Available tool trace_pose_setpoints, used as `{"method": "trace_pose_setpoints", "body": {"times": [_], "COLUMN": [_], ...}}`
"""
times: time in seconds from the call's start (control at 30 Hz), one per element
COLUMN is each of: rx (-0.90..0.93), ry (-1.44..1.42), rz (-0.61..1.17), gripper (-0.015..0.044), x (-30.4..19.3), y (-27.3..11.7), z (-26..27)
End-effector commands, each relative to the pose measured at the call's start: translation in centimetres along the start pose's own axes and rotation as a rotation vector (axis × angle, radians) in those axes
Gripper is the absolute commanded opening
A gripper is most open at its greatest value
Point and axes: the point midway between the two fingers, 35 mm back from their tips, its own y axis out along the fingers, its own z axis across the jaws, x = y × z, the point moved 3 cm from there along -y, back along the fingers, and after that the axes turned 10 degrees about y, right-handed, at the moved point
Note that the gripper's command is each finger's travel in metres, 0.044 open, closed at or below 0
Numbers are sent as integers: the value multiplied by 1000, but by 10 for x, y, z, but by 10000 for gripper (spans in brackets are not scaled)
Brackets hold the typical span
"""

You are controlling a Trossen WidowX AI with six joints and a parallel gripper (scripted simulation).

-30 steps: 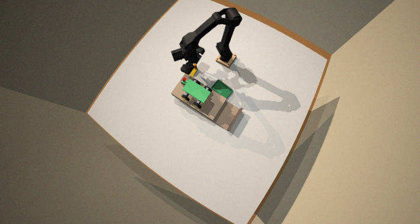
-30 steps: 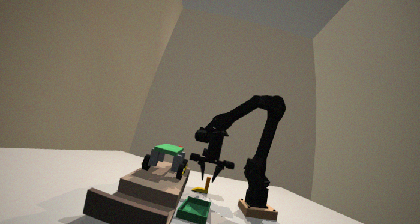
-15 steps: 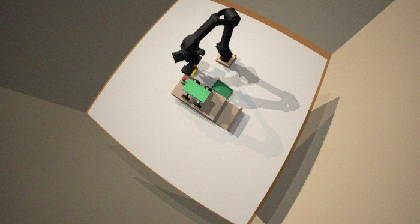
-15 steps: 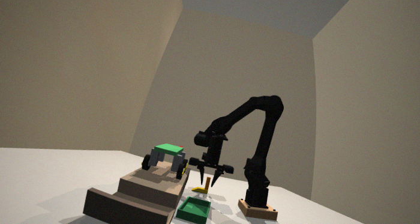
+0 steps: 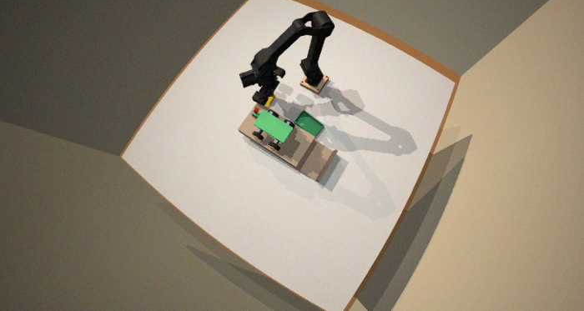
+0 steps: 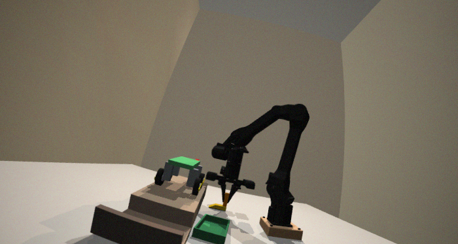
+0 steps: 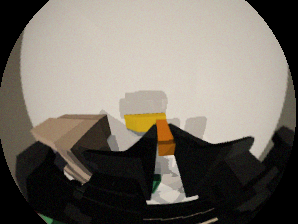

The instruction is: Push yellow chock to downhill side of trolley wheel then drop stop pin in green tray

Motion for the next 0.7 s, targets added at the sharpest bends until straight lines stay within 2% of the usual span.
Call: {"method": "trace_pose_setpoints", "body": {"times": [0.0, 0.67], "rx": [0, -5], "ry": [0, 3], "rz": [1, 7], "gripper": [0, 0], "x": [0, -2], "y": [-3, -71], "z": [0, -5]}}
